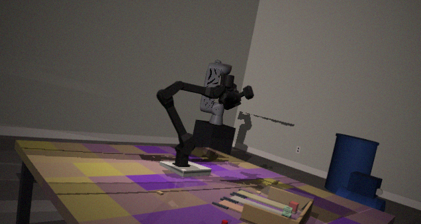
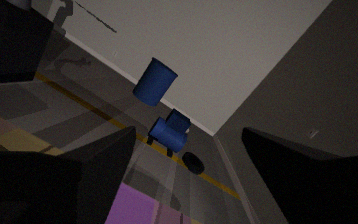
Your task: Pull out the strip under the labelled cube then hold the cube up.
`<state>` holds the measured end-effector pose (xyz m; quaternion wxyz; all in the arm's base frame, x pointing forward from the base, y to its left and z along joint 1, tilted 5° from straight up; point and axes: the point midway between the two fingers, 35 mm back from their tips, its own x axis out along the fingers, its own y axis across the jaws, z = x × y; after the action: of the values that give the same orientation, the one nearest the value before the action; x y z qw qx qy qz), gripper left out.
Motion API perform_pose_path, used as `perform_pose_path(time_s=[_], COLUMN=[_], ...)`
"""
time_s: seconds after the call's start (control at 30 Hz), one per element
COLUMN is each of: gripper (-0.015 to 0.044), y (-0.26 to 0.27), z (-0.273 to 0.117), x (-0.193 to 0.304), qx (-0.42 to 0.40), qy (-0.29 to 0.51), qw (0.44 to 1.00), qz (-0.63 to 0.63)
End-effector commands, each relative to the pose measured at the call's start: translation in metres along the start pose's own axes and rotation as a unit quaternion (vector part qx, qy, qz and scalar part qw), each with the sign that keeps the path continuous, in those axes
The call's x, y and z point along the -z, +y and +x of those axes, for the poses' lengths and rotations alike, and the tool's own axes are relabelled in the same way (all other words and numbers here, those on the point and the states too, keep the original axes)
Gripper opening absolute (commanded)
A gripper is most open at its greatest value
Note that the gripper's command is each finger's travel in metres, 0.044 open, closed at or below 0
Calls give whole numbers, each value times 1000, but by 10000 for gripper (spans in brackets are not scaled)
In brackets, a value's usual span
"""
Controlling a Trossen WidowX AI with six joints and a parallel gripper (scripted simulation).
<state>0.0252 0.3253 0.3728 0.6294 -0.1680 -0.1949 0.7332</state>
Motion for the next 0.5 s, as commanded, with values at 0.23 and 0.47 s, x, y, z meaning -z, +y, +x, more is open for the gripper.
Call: perform_pose_path(time_s=[0.23, 0.47], gripper=[400, 400], y=[-98, -128], z=[-73, -160], x=[149, 221], qx=[233, 383], qy=[223, 317], qw=[930, 822], qz=[176, 276])
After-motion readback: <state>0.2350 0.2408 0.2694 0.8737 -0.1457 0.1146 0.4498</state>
